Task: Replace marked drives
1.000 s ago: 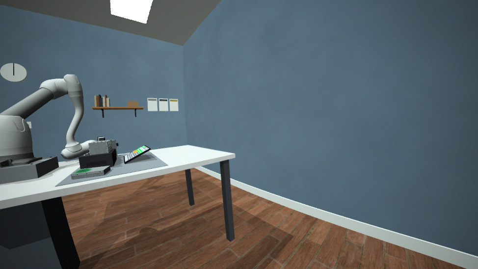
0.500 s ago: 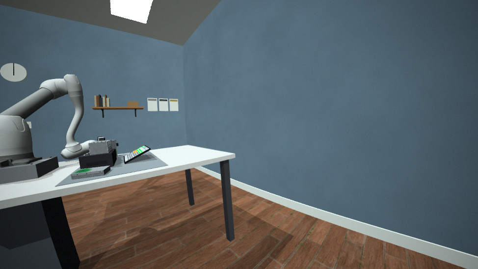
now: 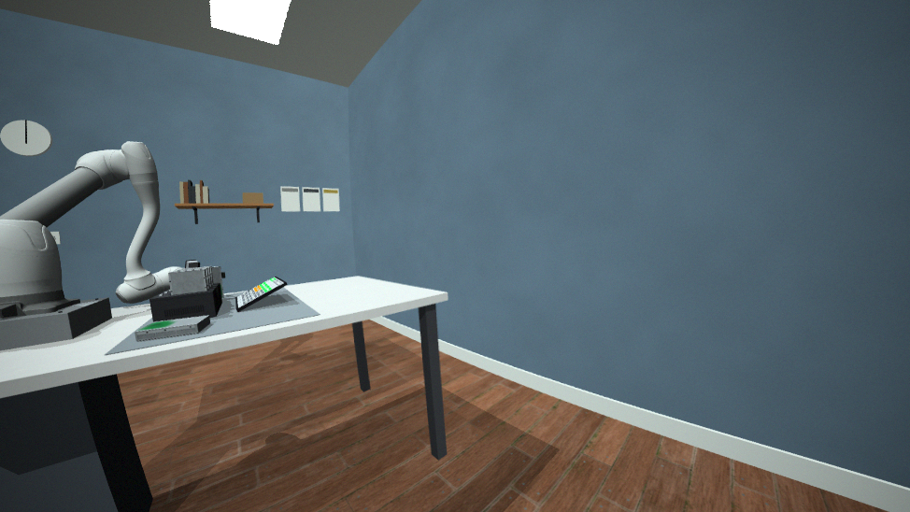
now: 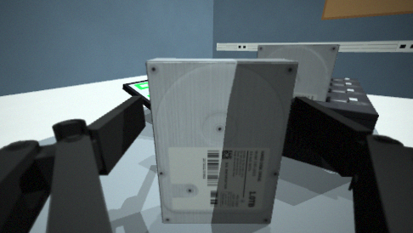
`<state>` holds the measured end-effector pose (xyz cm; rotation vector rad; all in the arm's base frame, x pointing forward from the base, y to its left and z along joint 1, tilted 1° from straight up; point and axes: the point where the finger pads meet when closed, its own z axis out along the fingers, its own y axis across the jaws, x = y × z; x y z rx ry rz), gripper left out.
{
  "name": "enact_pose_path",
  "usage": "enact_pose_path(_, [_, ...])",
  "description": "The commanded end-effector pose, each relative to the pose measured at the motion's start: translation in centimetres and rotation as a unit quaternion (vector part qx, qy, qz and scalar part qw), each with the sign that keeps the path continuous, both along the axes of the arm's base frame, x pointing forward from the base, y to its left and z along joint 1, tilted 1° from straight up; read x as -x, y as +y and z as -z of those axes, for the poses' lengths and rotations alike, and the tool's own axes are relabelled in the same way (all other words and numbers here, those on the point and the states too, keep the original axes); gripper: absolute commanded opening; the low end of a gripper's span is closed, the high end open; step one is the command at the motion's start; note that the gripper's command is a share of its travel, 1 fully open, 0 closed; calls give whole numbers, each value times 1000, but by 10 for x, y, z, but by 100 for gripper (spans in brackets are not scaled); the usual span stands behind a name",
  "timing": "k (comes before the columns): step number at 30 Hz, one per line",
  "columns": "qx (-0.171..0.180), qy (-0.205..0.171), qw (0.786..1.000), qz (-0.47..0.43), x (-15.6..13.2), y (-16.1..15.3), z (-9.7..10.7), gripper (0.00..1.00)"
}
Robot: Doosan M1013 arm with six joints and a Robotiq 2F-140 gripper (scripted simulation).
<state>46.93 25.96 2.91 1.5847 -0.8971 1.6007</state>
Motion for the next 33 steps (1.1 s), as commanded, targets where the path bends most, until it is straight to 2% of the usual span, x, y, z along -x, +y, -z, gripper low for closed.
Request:
enact_pose_path(1, [0, 0, 1000, 0, 0, 0, -1, 89])
enact_pose_path(33, [0, 0, 1000, 0, 5, 8, 0, 89])
